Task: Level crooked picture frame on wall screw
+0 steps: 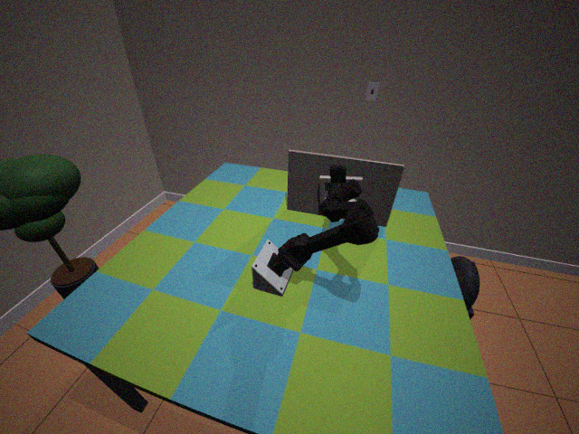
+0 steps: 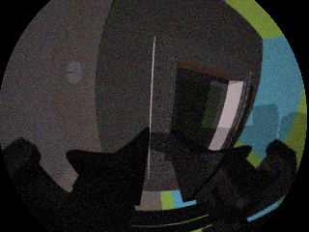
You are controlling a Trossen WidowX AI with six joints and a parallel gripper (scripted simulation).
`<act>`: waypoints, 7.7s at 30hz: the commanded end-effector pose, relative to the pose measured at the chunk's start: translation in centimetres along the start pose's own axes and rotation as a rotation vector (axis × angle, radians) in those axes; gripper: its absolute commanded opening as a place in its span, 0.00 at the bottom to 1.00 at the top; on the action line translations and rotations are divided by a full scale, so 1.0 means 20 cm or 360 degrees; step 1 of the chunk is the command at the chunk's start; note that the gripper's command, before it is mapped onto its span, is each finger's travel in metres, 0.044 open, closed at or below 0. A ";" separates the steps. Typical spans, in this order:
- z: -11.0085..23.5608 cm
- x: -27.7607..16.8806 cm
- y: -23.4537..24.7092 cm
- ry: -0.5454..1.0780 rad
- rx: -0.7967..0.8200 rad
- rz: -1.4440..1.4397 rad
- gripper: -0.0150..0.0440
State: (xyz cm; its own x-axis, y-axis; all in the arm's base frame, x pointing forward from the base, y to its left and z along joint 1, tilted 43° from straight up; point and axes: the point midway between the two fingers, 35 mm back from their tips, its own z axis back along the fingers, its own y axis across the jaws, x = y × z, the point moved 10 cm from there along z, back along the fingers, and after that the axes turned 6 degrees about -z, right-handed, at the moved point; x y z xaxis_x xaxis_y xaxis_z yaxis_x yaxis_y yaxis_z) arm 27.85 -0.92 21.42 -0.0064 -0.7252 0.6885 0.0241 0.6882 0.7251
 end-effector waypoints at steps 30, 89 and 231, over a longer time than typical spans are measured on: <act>0.00 0.00 0.00 0.0001 0.0000 -0.0192 0.57; 0.92 -0.07 0.16 0.0022 -0.0006 0.0484 0.69; 0.15 0.05 0.00 0.0006 0.0006 0.0070 0.69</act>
State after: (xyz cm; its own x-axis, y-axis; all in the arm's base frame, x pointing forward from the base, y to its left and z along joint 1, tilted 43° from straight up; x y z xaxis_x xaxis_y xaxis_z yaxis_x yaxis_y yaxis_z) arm 24.35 -1.52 21.96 0.0049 -0.6907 0.7231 0.0185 0.7230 0.6905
